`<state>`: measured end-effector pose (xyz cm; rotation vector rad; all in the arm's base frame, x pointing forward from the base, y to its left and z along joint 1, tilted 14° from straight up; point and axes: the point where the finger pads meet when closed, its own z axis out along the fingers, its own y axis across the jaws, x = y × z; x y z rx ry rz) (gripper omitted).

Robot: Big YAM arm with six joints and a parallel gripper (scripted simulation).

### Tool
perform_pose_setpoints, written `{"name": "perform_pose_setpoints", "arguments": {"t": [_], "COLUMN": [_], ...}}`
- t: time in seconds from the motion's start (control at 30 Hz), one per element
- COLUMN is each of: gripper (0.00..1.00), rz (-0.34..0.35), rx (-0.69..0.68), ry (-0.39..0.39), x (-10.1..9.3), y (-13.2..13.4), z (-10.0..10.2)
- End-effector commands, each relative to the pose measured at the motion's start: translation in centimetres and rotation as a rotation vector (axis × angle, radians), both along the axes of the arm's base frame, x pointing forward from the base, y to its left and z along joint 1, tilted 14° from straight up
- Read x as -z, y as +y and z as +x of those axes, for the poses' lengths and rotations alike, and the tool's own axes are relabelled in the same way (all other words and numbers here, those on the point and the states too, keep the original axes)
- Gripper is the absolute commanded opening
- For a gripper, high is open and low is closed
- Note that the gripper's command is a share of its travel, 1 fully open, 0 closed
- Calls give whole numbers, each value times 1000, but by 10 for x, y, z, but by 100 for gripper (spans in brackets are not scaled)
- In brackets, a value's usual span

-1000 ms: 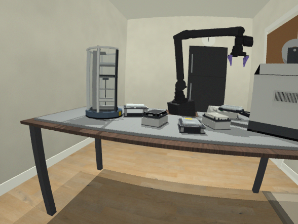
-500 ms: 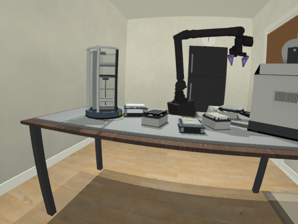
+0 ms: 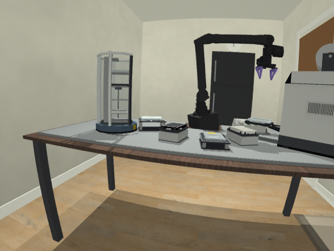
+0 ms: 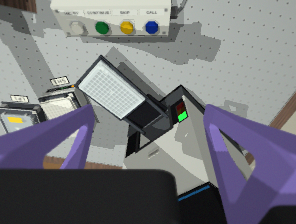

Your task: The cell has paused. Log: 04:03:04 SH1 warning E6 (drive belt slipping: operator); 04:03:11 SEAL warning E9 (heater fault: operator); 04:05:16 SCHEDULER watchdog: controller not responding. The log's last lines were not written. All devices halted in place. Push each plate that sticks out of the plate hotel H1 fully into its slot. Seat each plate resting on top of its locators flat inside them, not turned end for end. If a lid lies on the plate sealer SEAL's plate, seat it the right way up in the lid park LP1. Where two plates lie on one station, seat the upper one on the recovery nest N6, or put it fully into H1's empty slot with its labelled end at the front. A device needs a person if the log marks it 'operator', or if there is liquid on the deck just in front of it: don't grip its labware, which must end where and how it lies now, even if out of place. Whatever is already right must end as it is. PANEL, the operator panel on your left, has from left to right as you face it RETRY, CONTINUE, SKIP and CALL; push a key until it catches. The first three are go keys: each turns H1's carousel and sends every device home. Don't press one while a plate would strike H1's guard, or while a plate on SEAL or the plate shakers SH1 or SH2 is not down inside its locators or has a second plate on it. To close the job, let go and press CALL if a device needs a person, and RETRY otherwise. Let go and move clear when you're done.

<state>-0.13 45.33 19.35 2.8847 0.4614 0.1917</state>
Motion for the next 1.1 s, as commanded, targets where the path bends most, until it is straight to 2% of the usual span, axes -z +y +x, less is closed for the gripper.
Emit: {"name": "perform_pose_setpoints", "arguments": {"t": [0.0,0.03,0.17,0.43,0.5,0.57,0.6,0.67,1.07], "gripper": [86,84,76,60,56,56,54,50,26], "rz": [28,31,15,11,17,17,39,9,8], "rx": [-8,-26,-8,-12,-8,-8,-16,-8,-8], "ry": [4,4,3,2,2,2,3,3,2], "x": [0,4,30,71,78,78,73,96,154], "y": [5,4,2,-5,-7,-7,-7,-9,-21], "z": [5,-3,9,13,17,17,14,19,29]}}
